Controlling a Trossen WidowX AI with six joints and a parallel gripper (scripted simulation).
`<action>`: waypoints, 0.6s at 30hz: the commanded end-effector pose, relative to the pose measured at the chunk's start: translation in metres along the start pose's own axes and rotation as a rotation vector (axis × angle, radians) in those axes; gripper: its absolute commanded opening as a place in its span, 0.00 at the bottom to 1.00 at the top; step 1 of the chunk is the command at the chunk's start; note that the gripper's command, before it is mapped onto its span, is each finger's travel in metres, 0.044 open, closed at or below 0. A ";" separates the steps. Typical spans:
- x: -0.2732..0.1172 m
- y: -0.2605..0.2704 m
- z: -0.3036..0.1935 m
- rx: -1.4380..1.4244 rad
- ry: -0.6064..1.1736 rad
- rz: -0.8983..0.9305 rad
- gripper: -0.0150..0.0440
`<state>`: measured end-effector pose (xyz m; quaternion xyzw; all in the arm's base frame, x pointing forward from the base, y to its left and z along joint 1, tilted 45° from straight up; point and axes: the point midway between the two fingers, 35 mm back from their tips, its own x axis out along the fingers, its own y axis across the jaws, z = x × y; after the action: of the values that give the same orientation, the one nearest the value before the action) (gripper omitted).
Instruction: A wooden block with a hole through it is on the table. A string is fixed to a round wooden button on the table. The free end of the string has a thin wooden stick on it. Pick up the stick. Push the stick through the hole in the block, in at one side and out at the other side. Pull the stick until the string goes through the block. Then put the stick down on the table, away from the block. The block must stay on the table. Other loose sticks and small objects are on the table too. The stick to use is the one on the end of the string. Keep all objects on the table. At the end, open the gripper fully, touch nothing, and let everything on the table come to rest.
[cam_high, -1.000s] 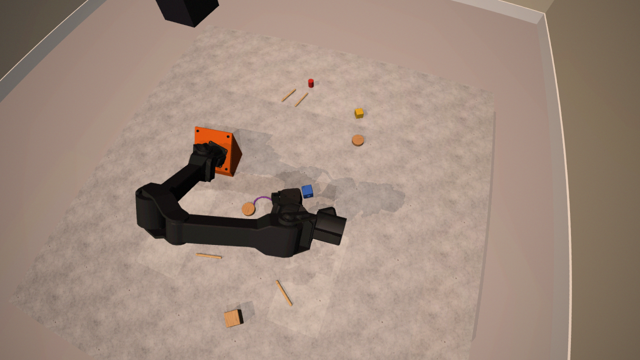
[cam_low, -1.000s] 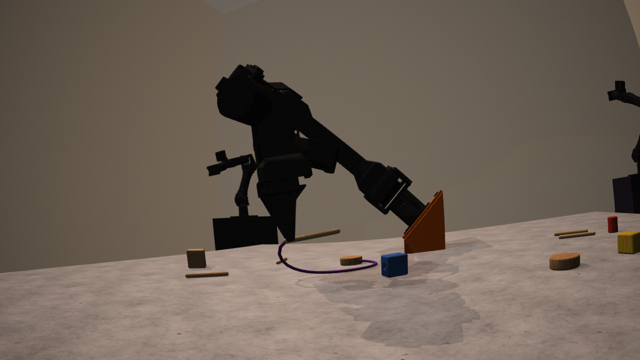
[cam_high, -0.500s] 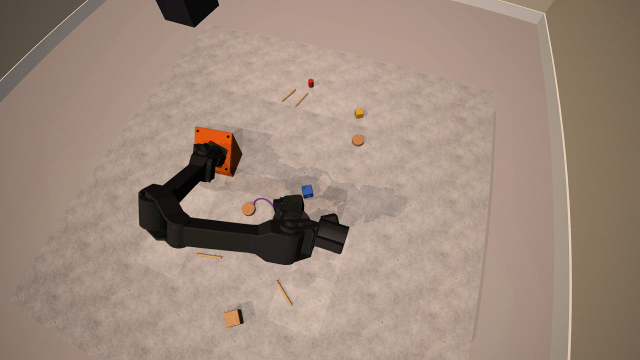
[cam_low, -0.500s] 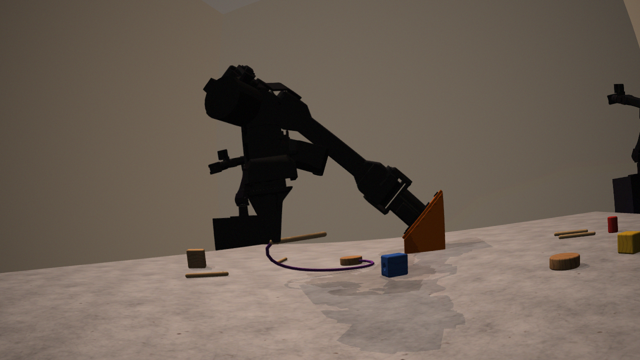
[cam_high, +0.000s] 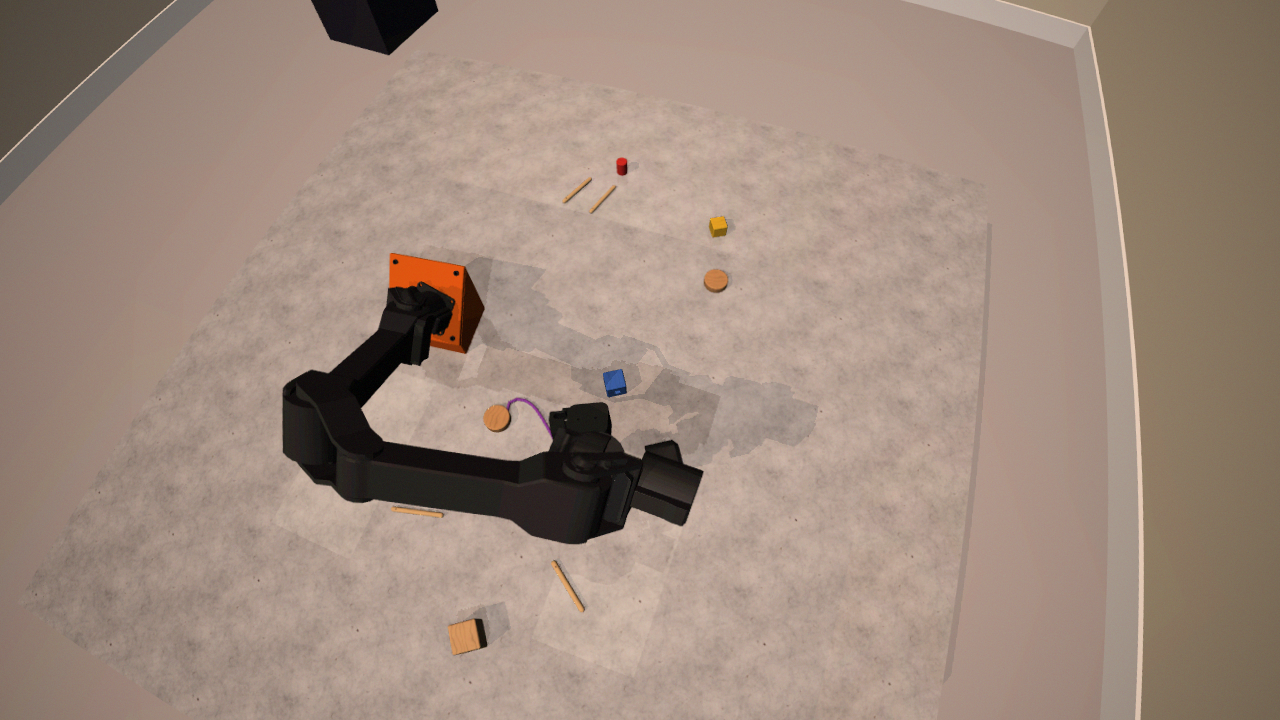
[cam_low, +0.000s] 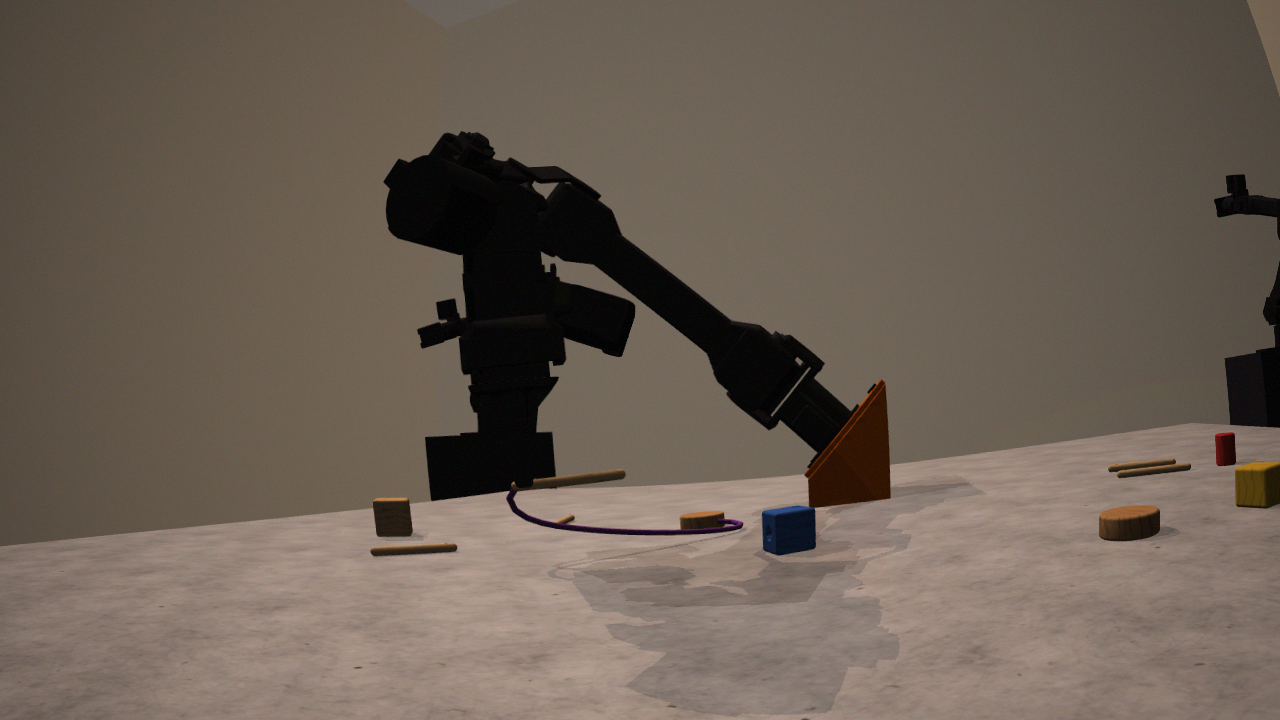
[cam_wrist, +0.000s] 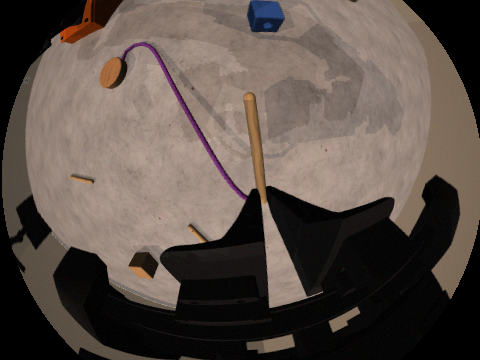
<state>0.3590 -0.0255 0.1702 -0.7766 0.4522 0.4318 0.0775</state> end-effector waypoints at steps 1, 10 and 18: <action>-0.001 0.000 -0.006 -0.003 0.013 0.002 0.25; -0.002 0.001 -0.018 -0.005 0.033 0.008 0.25; -0.002 0.002 -0.028 -0.006 0.052 0.015 0.25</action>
<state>0.3710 -0.0372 0.1845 -0.7819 0.4577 0.4184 0.0639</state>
